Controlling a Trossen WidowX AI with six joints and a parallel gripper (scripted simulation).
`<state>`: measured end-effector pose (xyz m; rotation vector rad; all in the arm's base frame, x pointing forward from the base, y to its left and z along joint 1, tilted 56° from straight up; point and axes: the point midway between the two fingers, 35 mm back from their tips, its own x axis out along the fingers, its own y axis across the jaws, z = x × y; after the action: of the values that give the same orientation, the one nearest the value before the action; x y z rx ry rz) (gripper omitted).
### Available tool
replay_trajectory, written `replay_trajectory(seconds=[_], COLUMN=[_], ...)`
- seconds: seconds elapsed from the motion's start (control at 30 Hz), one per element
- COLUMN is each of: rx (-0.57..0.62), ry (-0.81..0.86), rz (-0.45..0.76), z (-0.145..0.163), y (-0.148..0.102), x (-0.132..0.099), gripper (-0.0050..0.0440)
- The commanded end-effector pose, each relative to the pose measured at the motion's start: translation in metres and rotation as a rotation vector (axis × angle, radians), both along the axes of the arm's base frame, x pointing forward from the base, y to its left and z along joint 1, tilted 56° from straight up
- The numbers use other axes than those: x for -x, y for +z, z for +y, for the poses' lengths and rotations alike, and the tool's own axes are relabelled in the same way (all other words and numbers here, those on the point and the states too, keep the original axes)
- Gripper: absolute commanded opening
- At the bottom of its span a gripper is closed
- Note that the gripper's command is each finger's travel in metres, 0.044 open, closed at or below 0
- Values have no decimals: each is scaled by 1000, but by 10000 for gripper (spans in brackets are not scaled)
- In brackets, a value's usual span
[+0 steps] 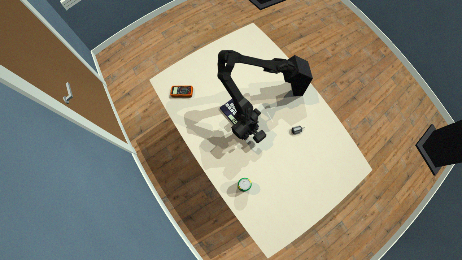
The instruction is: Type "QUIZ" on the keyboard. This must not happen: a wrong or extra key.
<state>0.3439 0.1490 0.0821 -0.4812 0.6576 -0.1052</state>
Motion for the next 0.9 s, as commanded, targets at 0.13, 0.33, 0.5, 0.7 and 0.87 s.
replay_trajectory(seconds=[0.13,0.33,0.5,0.7,0.87], rx=[3,3,-4,-12,-17], ry=[0,0,-1,-2,-2], rz=[0,0,-7,-18,-21], z=[-1,-1,-1,1,8], y=[-1,-1,3,8,21], x=[-2,-3,-2,1,15], gripper=[-50,-50,-50,-50,-50])
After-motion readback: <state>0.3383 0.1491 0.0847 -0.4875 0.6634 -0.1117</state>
